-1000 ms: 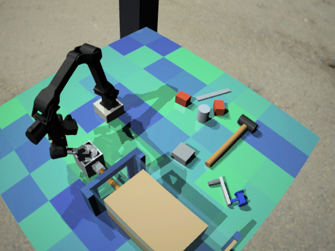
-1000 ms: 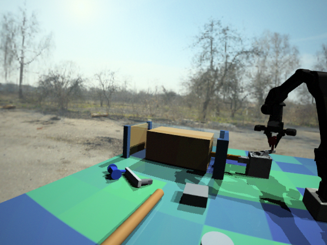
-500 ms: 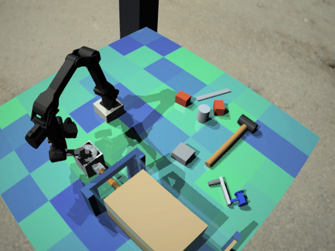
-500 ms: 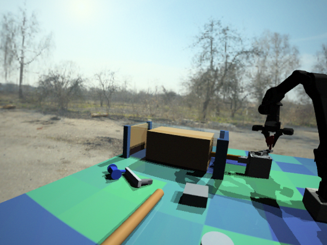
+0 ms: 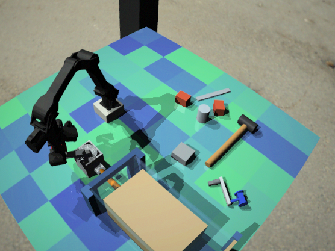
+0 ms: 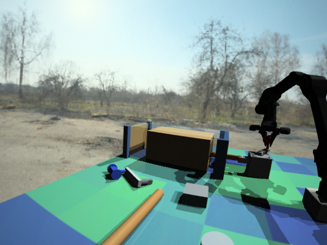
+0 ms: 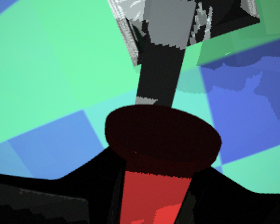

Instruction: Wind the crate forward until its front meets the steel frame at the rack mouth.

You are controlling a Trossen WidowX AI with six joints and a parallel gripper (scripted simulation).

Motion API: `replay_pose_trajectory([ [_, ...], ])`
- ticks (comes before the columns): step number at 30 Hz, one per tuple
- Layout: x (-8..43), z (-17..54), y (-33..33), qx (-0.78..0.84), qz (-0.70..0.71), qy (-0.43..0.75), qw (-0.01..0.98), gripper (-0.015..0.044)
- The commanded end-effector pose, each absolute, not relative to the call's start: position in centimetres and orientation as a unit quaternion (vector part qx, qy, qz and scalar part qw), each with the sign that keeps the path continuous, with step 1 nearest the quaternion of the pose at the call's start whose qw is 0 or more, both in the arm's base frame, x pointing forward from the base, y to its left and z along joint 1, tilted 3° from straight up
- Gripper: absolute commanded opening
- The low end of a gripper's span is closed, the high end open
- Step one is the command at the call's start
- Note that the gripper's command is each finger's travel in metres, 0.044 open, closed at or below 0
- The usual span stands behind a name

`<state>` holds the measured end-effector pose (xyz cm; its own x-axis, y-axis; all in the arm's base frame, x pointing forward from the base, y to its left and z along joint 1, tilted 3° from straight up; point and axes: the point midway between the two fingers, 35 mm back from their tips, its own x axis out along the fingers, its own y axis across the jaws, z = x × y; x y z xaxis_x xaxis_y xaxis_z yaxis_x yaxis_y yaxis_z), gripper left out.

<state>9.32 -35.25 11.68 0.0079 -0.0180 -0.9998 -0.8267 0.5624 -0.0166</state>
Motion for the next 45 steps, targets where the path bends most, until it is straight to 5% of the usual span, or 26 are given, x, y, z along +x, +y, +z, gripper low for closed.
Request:
replay_pose_trajectory([
  [1,12.2,12.0,-36.3,-0.366,0.316,0.609,0.629,0.0000],
  [45,17.0,12.4,-36.5,-0.367,0.315,0.608,0.630,0.0000],
])
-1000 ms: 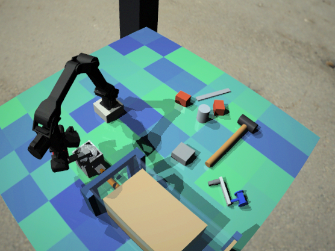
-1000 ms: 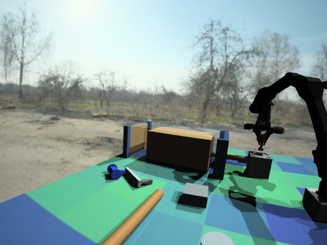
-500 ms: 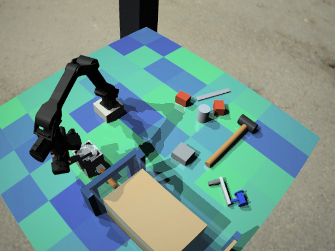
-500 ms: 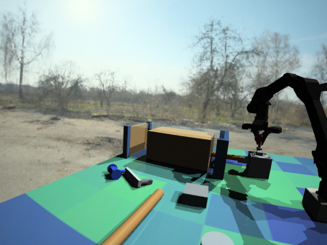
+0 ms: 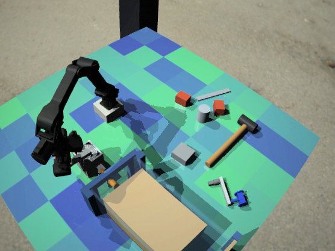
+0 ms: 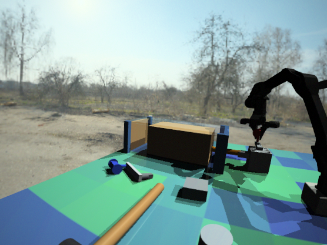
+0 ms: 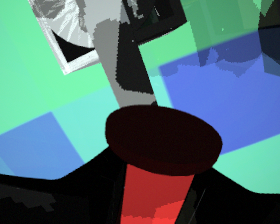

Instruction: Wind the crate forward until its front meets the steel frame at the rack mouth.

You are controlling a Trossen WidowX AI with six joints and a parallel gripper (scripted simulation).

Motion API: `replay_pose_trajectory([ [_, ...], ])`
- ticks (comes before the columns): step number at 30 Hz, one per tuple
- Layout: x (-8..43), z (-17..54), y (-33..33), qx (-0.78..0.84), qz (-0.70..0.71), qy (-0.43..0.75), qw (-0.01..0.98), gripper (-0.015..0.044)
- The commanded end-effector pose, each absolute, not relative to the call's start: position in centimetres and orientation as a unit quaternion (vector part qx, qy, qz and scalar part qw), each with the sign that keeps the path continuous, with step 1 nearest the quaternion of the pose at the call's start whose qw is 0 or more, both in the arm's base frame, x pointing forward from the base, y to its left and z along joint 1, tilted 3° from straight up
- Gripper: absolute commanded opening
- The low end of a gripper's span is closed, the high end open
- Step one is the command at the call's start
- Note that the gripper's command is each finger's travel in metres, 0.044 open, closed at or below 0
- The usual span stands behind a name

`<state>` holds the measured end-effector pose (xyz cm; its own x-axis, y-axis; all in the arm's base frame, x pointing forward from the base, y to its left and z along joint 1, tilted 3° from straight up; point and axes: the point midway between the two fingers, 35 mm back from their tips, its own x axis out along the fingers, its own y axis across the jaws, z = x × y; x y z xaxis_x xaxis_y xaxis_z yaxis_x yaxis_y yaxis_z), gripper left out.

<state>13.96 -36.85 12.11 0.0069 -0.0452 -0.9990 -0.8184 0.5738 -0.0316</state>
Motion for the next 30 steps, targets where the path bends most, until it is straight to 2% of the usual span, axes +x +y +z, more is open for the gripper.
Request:
replay_pose_trajectory([
  [1,17.05,12.38,-36.47,-0.367,0.315,0.608,0.630,0.0000],
  [30,17.45,12.40,-36.38,-0.367,0.315,0.607,0.630,0.0000],
])
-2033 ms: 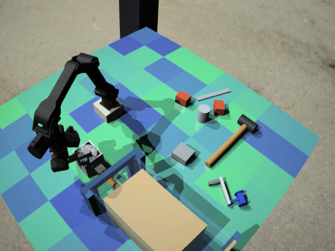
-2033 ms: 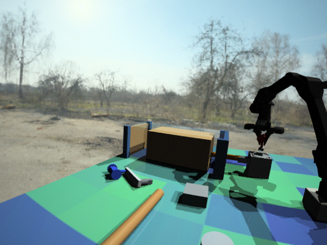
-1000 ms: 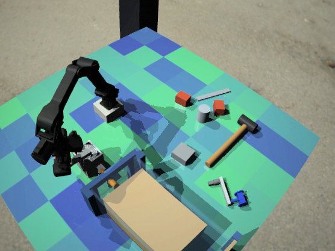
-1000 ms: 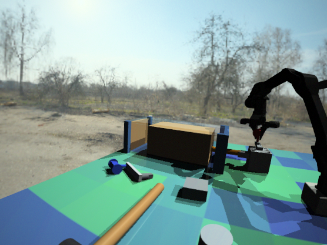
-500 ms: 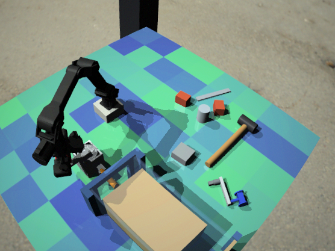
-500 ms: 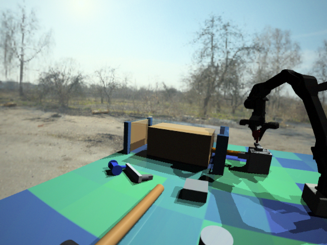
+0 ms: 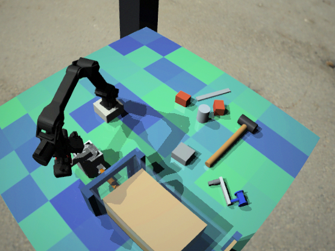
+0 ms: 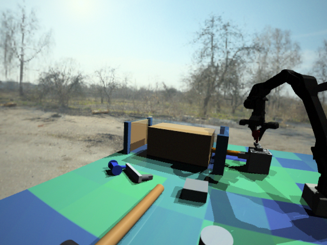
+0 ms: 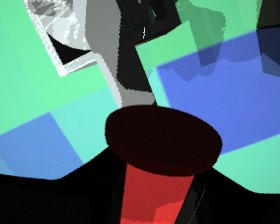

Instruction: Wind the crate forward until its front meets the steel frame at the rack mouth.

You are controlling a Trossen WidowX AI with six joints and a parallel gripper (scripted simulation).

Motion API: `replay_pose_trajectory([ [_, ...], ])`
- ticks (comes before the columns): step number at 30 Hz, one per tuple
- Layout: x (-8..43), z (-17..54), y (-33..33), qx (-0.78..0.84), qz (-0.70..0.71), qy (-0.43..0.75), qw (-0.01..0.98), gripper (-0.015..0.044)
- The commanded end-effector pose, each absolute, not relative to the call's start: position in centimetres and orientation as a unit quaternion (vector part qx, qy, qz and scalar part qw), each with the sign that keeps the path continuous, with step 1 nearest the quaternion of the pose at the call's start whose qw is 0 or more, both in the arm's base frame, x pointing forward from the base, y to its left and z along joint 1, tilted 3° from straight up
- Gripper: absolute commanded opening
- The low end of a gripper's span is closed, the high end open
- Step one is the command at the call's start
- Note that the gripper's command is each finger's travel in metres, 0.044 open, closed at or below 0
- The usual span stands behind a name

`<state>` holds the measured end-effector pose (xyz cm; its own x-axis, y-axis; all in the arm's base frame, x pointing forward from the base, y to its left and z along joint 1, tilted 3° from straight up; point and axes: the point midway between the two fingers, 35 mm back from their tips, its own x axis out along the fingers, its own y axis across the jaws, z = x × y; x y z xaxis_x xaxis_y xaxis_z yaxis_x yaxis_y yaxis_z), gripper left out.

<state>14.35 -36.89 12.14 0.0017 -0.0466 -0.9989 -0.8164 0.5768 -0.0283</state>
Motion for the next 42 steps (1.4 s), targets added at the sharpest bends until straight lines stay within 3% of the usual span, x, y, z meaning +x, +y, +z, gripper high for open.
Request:
replay_pose_trajectory([
  [1,17.4,12.4,-36.4,-0.367,0.315,0.607,0.630,0.0000],
  [42,20.9,12.6,-34.8,-0.367,0.315,0.606,0.631,0.0000],
])
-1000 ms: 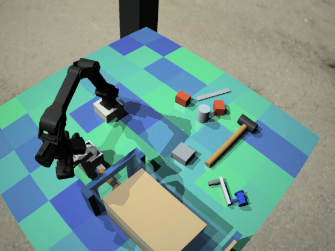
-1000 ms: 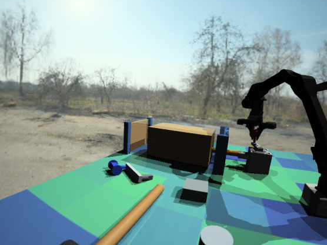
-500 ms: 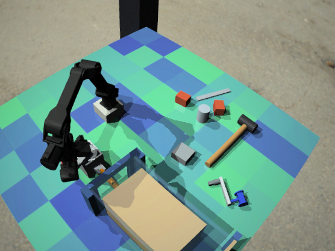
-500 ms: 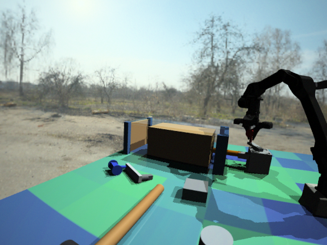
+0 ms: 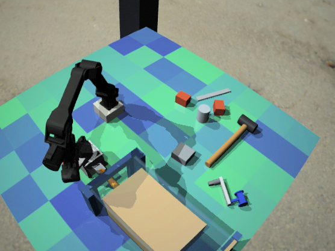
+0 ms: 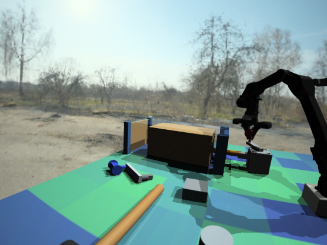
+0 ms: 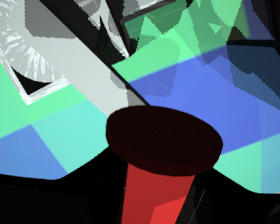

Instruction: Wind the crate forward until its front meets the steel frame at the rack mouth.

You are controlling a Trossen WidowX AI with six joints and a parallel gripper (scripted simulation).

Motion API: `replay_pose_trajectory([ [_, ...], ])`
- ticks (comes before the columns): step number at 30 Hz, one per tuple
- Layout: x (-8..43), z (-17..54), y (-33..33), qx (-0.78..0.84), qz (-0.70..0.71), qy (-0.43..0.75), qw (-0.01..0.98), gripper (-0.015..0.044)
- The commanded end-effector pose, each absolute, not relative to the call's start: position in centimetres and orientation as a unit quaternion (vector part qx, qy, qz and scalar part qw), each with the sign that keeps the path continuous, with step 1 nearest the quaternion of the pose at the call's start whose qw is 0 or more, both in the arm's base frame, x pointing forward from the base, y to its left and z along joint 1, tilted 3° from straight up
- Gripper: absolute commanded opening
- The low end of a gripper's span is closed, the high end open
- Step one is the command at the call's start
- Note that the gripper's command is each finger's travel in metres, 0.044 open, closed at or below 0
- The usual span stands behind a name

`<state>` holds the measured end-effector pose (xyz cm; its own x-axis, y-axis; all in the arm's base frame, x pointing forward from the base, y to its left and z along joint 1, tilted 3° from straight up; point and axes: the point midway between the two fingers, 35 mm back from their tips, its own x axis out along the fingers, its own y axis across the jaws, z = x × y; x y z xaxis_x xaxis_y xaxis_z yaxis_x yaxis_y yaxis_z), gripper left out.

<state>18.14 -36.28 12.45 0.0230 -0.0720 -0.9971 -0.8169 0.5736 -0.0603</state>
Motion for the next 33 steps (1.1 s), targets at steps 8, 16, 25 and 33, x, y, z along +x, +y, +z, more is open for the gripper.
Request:
replay_pose_trajectory([
  [8,21.11,12.57,-34.65,-0.367,0.315,0.606,0.632,0.0000],
  [16,21.11,12.57,-34.65,-0.367,0.315,0.606,0.632,0.0000],
  [25,21.27,12.57,-34.52,-0.367,0.315,0.606,0.632,0.0000],
  [33,21.27,12.57,-34.52,-0.367,0.315,0.606,0.632,0.0000],
])
